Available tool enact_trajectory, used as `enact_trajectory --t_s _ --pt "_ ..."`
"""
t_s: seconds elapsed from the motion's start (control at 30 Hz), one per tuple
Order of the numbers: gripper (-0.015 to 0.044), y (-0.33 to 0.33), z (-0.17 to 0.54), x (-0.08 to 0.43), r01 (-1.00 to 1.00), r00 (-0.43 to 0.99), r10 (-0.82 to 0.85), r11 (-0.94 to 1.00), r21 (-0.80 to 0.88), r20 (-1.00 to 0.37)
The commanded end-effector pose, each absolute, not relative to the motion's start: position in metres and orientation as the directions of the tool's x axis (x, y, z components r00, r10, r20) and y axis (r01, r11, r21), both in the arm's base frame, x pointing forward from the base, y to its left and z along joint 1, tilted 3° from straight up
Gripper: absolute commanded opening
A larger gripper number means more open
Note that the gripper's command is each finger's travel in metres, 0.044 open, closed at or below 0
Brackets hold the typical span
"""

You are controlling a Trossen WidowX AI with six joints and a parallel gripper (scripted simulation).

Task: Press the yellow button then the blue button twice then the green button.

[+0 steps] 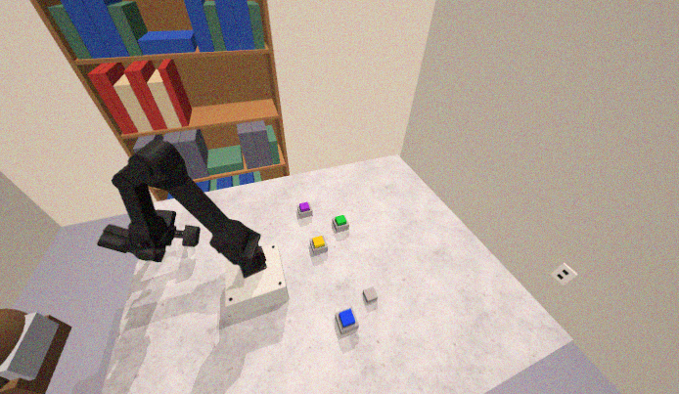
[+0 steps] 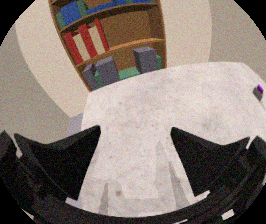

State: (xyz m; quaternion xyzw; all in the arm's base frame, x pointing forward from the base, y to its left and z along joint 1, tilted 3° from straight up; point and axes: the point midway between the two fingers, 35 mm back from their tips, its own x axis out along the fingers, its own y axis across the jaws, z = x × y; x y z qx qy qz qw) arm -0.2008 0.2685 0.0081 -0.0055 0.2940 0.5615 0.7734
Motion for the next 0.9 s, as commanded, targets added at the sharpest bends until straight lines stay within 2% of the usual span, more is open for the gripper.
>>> enact_trajectory --t_s 0.0,0.37,0.63,0.87 --pt "0.0400 0.269 0.008 -0.200 -0.872 0.199 0.864 0.372 0.320 -0.463" --pt "0.0400 0.304 0.000 -0.113 -0.802 0.386 0.684 0.580 0.140 -0.619" --pt "0.0400 0.317 0.005 -0.003 -0.662 0.517 0.442 0.749 -0.015 -0.733" --pt "0.0400 0.293 0.013 0.088 -0.524 0.527 0.221 0.845 -0.109 -0.820"
